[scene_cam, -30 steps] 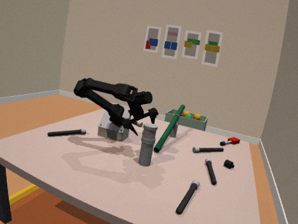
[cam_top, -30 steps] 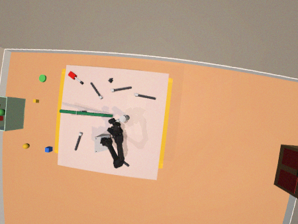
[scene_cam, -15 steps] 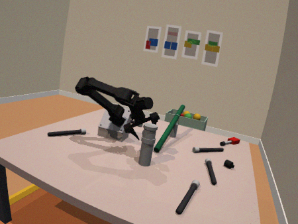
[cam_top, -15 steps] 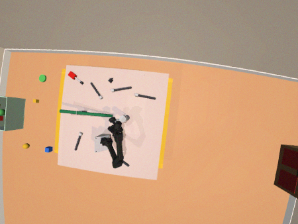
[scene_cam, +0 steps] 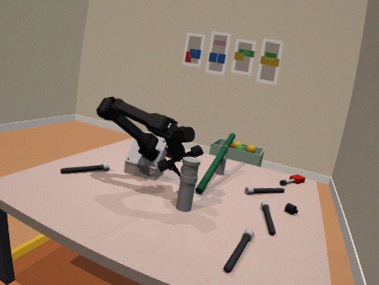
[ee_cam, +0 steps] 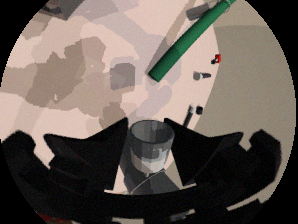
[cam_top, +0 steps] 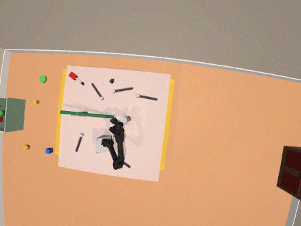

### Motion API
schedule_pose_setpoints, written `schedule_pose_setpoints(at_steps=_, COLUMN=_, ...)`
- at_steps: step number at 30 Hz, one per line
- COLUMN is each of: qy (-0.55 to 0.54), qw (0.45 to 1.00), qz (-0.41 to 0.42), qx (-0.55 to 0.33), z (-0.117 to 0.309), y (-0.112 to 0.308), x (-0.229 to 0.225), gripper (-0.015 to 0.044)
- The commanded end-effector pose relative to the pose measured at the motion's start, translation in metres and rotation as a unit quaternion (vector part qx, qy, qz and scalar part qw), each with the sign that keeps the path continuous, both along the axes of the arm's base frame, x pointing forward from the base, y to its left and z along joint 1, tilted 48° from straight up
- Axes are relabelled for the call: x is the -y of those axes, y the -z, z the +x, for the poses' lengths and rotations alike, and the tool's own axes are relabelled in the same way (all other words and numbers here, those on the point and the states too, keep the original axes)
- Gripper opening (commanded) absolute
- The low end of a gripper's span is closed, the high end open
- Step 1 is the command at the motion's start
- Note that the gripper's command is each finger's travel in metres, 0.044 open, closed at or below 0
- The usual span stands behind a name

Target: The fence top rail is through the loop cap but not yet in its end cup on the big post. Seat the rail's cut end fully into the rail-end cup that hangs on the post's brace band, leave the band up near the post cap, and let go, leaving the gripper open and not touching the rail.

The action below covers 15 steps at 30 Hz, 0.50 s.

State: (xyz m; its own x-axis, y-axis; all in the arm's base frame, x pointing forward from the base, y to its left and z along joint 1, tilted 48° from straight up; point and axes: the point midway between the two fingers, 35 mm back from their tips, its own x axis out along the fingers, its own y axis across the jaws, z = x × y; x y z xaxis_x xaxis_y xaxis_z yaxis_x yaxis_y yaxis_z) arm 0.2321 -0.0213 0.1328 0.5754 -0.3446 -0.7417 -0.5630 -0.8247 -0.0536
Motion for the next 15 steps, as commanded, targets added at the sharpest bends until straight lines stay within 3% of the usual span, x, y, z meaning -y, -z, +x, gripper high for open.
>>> schedule_pose_setpoints(at_steps=1, qy=-0.002, qw=1.0, qz=0.001, qx=0.0, z=0.0005, y=0.0002, x=-0.0005, gripper=0.0125)
schedule_pose_setpoints(at_steps=5, qy=-0.002, qw=1.0, qz=0.001, qx=0.0, z=0.0005, y=0.0002, x=-0.0005, gripper=0.0098)
schedule_pose_setpoints(at_steps=9, qy=0.009, qw=1.0, qz=0.004, qx=0.012, z=0.0031, y=0.0012, x=-0.0021, gripper=0.0)
schedule_pose_setpoints(at_steps=15, qy=0.029, qw=0.999, qz=0.011, qx=0.033, z=0.0074, y=0.0027, x=-0.0049, gripper=0.0)
